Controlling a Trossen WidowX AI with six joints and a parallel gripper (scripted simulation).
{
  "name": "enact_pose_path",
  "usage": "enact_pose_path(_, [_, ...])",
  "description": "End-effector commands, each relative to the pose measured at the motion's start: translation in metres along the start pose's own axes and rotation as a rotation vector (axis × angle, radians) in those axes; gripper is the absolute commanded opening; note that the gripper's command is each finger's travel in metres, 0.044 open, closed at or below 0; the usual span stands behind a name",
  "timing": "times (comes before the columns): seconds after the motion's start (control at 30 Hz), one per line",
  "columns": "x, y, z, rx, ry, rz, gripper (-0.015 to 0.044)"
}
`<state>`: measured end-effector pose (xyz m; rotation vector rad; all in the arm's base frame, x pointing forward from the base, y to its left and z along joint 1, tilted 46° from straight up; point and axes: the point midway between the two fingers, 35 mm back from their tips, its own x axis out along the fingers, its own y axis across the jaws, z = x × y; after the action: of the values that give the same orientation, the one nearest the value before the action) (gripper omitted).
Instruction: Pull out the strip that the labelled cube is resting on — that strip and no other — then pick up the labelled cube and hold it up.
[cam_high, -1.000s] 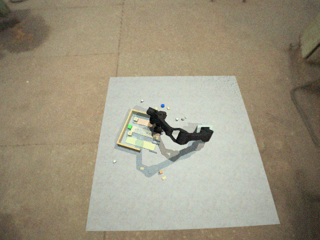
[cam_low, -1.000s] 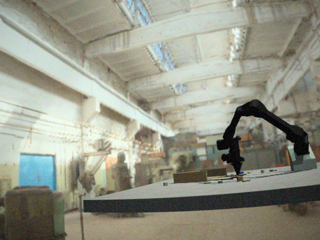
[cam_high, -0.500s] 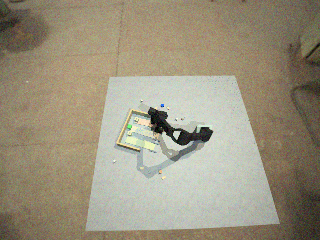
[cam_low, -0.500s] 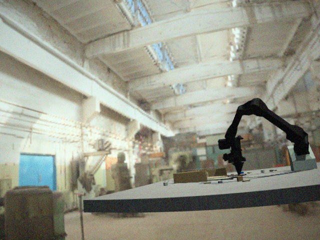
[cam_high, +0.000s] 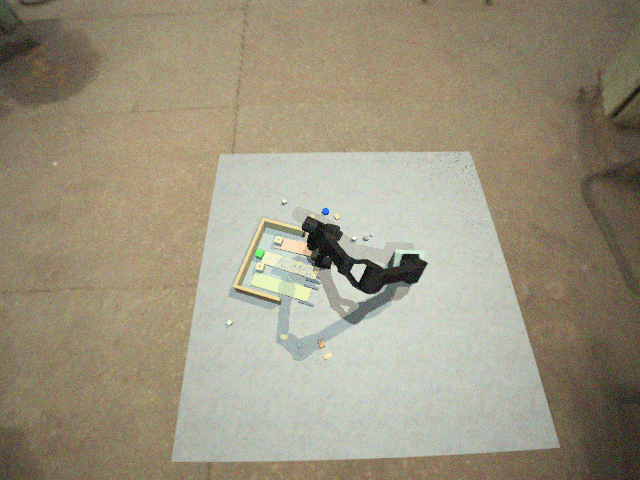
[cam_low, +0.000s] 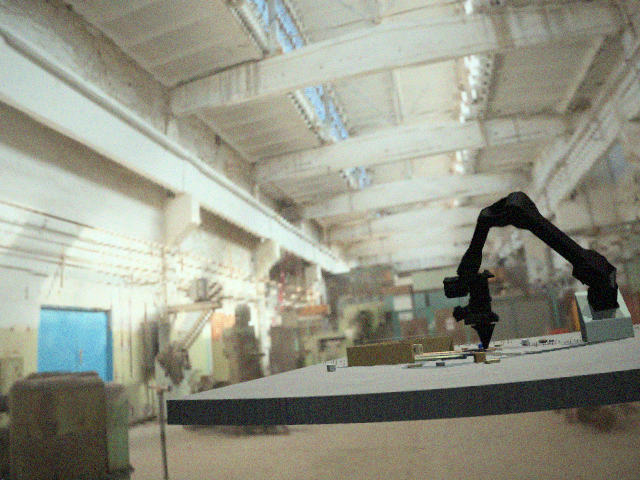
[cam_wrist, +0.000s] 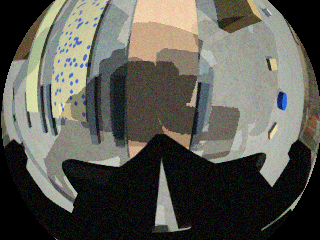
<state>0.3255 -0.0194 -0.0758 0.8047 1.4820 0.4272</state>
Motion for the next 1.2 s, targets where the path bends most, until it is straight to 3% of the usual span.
enact_pose_path(0.0, [0.004,0.000,-0.013,0.007,0.022,0.001,0.0000])
enact_pose_path(1.17, [0.003,0.002,-0.065,0.009,0.024,0.001,0.0000])
